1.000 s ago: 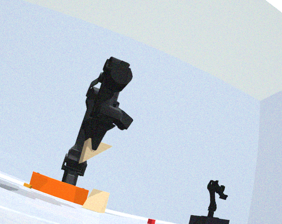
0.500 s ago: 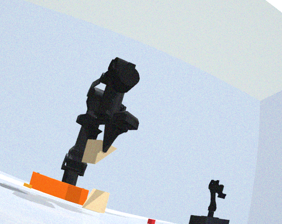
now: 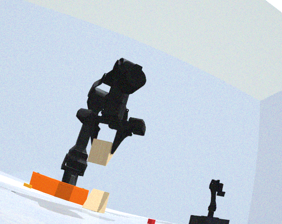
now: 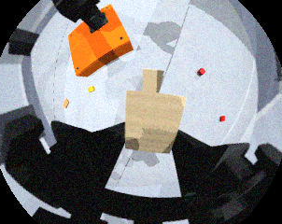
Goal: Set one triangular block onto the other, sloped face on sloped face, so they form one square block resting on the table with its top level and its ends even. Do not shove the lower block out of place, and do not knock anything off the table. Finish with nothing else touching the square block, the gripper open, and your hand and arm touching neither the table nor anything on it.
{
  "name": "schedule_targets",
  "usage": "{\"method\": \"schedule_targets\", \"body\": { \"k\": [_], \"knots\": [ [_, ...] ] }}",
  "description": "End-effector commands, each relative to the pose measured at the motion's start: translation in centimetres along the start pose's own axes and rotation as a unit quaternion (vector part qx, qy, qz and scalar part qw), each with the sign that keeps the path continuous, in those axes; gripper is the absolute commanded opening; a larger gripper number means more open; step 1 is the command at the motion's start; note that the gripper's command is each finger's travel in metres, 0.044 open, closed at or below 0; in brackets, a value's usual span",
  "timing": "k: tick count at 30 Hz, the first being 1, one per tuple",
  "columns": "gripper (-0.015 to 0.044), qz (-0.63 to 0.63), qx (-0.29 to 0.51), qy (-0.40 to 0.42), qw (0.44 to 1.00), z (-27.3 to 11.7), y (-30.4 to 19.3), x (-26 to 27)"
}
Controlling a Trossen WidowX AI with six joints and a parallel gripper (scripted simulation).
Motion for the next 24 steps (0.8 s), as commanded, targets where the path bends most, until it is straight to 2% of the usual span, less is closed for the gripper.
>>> {"method": "schedule_targets", "body": {
  "k": [1,6,24],
  "knots": [
    [0.0000,-0.024,0.001,0.002,1.000,-0.1,0.0,-0.1],
    [0.0000,-0.024,0.001,0.002,1.000,0.4,0.2,-0.1],
    [0.0000,-0.024,0.000,0.001,1.000,6.9,2.7,0.0]
  ]
}}
Point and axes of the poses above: the point midway between the two fingers, 35 mm back from their tips, its own z axis out along the fingers, its own x axis across the jaws, y = z × x, the point moved 2 cm from there along -z, back along the fingers, and after that the axes turned 1 degree about z, right-handed, at the moved point
